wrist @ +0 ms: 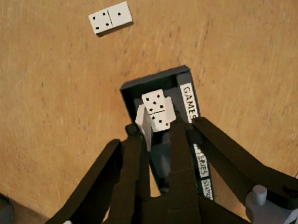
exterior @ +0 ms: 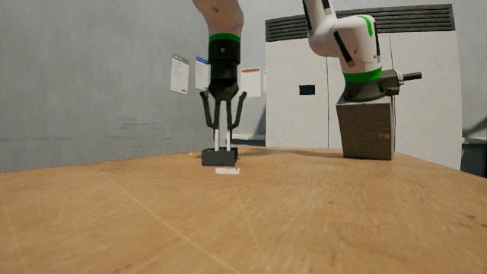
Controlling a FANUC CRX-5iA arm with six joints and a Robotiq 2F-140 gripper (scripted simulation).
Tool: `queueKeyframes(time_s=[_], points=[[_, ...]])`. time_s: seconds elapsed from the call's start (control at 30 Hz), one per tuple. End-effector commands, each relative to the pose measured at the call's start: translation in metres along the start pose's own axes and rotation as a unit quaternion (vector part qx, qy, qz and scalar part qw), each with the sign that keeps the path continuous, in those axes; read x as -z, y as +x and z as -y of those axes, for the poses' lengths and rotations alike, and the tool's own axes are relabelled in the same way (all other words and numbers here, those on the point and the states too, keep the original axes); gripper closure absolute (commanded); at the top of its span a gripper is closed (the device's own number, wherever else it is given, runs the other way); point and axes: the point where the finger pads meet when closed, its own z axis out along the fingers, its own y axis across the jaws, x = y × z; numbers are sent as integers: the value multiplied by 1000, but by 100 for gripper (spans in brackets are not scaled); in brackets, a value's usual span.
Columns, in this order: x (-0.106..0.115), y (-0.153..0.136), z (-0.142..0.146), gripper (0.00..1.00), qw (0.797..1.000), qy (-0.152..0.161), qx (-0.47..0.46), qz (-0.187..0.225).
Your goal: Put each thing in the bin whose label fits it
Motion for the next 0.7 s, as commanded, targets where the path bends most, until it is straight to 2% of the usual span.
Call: queueKeyframes(time_s=[0.0, 0.13, 0.57, 0.6, 0.67], points=[[-4, 0, 0, 79, 1000, 0, 0, 0], [-11, 0, 0, 79, 1000, 0, 0, 0], [-11, 0, 0, 79, 1000, 0, 0, 0], [-11, 0, 0, 73, 1000, 0, 0, 0], [-11, 0, 0, 73, 1000, 0, 0, 0]])
